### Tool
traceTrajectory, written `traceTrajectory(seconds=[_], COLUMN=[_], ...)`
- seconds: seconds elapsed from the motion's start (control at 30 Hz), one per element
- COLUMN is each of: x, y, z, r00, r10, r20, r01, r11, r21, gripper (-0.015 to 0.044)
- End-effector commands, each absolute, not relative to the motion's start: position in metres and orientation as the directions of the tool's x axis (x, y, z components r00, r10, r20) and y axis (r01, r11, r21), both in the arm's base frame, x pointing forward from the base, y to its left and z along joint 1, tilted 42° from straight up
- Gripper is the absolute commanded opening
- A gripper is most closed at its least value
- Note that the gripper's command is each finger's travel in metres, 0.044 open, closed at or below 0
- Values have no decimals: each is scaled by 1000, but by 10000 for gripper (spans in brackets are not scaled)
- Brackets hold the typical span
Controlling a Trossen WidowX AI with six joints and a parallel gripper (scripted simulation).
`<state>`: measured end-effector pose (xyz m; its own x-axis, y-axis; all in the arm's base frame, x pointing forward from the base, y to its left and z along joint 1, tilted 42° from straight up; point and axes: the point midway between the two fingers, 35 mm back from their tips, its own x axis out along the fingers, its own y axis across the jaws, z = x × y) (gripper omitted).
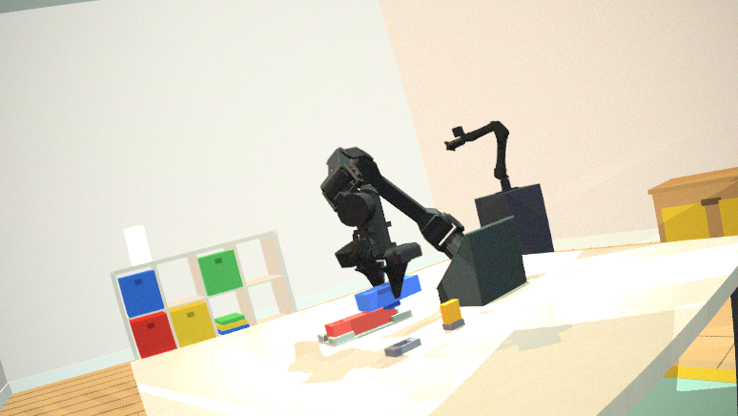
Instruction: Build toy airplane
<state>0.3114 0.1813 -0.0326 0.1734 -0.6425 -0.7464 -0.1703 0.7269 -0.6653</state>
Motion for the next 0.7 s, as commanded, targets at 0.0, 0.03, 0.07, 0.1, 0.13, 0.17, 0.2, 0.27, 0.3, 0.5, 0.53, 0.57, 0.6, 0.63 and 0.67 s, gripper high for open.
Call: traceTrajectory(seconds=[0.0, 0.03, 0.07, 0.1, 0.13, 0.17, 0.2, 0.27, 0.3, 0.5, 0.53, 0.57, 0.6, 0.63, 0.67], x=[308, 307, 306, 305, 304, 303, 303, 303, 303, 307, 307, 308, 309, 309, 310], y=[191, 193, 195, 197, 199, 200, 201, 201, 201, 188, 185, 182, 180, 177, 175], z=[-21, -18, -15, -13, -10, -8, -7, -7, -6, 5, 7, 9, 11, 13, 15], r00=[179, 179, 180, 180, 180, 180, 181, 181, 181, 179, 179, 179, 179, 179, 178], r10=[-636, -636, -636, -636, -637, -637, -637, -637, -637, -633, -632, -631, -631, -630, -629], r20=[-751, -751, -750, -750, -750, -749, -749, -749, -749, -753, -754, -755, -755, -756, -756], r01=[-163, -162, -162, -161, -161, -160, -160, -160, -163, -251, -267, -283, -299, -315, -331], r11=[734, 733, 733, 733, 733, 733, 733, 733, 732, 711, 706, 702, 696, 691, 686], r21=[-660, -660, -660, -661, -661, -661, -662, -662, -662, -657, -656, -654, -652, -650, -648], gripper=[0, 0, 0, 0, 0, 0, 0, 0, 0, 0, 0, 0, 0, 0, 0])
